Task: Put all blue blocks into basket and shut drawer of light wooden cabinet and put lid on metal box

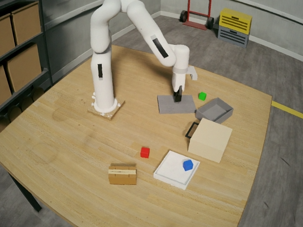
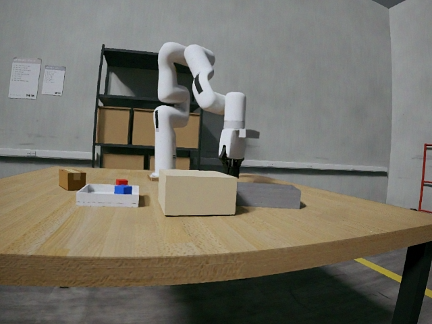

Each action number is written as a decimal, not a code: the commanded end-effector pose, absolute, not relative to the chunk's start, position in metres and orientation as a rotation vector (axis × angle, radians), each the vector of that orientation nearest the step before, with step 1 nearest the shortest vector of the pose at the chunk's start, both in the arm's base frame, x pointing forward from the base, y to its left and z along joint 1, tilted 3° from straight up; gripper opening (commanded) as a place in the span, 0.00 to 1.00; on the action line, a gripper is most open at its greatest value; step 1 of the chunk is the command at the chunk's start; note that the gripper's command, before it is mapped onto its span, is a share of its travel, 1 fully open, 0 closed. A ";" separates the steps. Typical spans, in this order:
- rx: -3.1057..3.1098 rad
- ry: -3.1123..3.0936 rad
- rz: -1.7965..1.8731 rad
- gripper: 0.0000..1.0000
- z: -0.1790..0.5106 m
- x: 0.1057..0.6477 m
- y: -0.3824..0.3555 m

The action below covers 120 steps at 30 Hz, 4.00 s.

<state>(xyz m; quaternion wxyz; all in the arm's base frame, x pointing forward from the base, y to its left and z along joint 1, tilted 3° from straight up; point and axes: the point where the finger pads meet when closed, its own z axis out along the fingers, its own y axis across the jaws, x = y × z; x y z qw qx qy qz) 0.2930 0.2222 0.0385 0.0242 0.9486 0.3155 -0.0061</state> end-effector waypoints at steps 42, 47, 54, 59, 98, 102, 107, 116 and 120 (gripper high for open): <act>2.936 0.977 -0.013 0.44 0.015 0.294 0.222; 2.936 0.977 -0.013 0.44 0.014 0.294 0.222; 2.936 0.977 -0.013 0.44 0.014 0.294 0.222; 2.936 0.977 -0.013 0.44 0.014 0.294 0.222; 2.936 0.977 -0.013 0.00 0.014 0.294 0.222; 2.936 0.977 -0.013 0.00 0.014 0.294 0.222; 2.936 0.977 -0.013 0.00 0.017 0.294 0.222; 2.936 0.977 -0.013 0.00 0.029 0.294 0.223; 2.936 0.977 -0.013 0.00 0.041 0.294 0.223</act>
